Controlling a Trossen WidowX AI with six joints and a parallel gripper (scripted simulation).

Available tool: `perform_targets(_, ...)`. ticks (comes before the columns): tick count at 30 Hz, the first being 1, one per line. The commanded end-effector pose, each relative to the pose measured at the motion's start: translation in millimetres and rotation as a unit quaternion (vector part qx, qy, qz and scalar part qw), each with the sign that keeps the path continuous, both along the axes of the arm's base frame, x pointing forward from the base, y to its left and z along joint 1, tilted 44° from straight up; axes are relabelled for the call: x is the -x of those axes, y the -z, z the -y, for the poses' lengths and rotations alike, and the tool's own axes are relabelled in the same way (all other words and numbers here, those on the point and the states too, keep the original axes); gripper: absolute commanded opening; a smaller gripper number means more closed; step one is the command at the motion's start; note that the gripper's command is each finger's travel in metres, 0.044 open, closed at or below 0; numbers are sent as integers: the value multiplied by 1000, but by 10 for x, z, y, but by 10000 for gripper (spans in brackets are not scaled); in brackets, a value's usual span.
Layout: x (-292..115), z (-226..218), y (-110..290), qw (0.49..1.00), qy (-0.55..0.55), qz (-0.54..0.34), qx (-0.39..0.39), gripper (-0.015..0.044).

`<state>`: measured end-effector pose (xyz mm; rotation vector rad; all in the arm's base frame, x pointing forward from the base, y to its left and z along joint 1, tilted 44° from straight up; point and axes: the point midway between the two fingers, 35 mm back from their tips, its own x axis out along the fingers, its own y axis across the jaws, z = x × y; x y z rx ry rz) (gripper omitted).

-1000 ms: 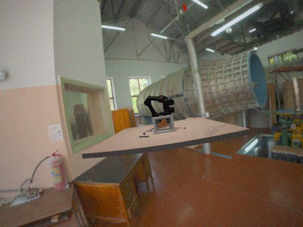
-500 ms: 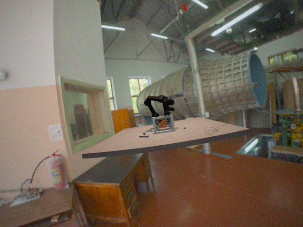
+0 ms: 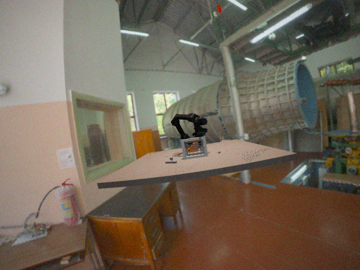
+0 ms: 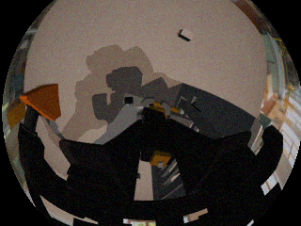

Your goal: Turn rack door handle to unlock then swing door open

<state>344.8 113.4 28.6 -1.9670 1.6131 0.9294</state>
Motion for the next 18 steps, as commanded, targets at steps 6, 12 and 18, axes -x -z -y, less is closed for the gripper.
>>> perform_targets(6,-7,20,-6,1000,-6,-5,4,247)
perform_targets(12,-7,20,-6,999,39,37,-2,283)
perform_targets(18,-7,20,-6,980,145,138,-17,283)
